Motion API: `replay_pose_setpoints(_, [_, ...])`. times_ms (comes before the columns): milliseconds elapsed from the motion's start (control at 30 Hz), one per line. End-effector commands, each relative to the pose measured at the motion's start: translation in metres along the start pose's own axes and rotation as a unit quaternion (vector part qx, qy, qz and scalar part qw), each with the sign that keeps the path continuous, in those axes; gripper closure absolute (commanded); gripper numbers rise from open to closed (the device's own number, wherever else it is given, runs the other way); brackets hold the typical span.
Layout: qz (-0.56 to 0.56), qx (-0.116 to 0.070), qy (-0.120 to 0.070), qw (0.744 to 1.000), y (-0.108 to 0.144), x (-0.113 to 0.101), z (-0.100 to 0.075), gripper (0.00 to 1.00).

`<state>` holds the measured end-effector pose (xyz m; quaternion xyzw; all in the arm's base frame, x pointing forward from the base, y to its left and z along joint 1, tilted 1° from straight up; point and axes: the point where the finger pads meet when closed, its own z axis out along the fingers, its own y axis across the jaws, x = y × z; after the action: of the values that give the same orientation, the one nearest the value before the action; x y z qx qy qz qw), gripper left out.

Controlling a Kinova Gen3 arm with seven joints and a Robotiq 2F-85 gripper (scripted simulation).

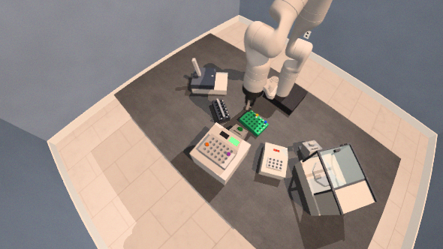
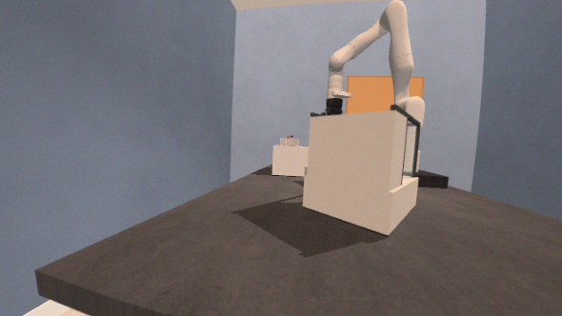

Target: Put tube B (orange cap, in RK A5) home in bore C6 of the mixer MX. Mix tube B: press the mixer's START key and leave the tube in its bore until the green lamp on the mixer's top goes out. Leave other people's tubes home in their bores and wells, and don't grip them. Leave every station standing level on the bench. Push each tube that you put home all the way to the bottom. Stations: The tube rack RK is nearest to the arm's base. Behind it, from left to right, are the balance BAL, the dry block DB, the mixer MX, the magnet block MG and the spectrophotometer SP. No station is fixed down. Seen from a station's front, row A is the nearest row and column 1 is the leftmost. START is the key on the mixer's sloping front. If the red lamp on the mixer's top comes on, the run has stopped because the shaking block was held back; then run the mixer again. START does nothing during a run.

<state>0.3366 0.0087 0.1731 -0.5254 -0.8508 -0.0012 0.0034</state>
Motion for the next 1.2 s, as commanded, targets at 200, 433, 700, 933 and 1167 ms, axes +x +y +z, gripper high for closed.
replay_pose_setpoints(200, [-0.072,-0.001,0.001,0.997,-0.011,0.006,-0.021,0.90])
replay_pose_setpoints(433, [-0.142,-0.001,0.001,0.990,-0.021,0.012,-0.041,0.90])
replay_pose_setpoints(700, [-0.201,-0.001,0.001,0.980,-0.031,0.017,-0.058,0.90])
replay_pose_setpoints(933, [-0.269,-0.001,0.001,0.963,-0.041,0.023,-0.078,0.90])
replay_pose_setpoints(1167, [-0.317,-0.001,0.001,0.948,-0.049,0.027,-0.092,0.90])
